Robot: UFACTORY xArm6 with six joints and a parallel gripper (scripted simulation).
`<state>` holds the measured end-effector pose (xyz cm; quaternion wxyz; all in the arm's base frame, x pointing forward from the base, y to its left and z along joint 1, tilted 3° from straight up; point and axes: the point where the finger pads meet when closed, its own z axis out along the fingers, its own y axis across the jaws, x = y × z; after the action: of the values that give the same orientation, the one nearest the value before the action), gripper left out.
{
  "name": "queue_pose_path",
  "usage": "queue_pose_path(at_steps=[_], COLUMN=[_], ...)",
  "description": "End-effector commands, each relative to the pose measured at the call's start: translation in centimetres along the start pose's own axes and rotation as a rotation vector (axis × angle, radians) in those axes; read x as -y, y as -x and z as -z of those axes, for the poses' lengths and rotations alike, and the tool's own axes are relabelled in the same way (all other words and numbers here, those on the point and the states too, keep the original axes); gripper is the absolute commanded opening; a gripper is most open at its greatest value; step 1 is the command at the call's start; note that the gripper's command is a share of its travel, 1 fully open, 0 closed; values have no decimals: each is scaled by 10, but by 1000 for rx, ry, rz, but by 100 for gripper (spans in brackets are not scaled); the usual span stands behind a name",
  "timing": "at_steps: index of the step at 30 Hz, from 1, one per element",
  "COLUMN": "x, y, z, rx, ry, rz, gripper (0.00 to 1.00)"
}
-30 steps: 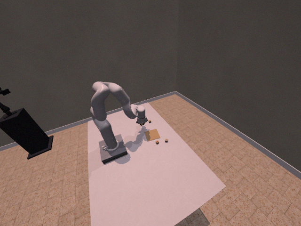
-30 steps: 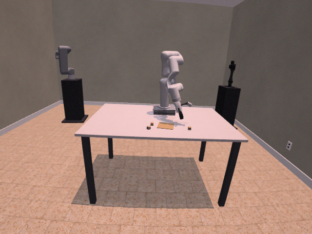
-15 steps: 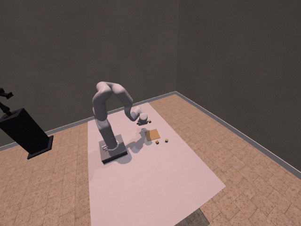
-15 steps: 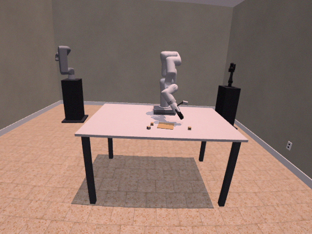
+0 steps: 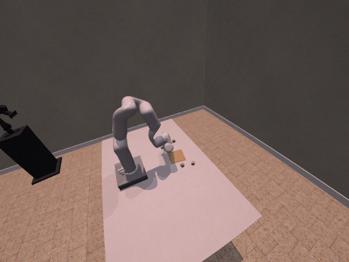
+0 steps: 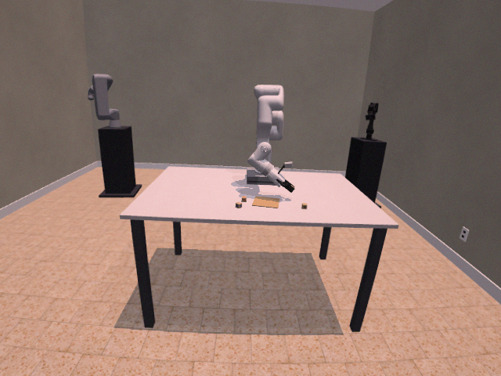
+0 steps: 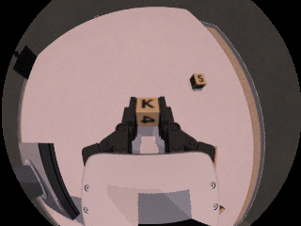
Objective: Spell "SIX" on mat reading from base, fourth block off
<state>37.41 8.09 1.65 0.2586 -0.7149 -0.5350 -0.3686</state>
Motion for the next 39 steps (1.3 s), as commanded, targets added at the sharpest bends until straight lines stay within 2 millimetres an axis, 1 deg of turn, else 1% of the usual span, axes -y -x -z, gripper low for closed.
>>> queue_pose_path(at_steps=[1, 10, 22, 24, 29, 39], x=[0, -1, -1, -1, -1, -1], y=[0, 3, 30, 30, 39, 41], z=[0, -3, -21, -21, -27, -28], rx=[-40, -40, -40, -40, -40, -40], ry=[-2, -2, -2, -2, -2, -2], rz=[6, 6, 6, 6, 6, 6], gripper=[21, 21, 21, 21, 21, 21])
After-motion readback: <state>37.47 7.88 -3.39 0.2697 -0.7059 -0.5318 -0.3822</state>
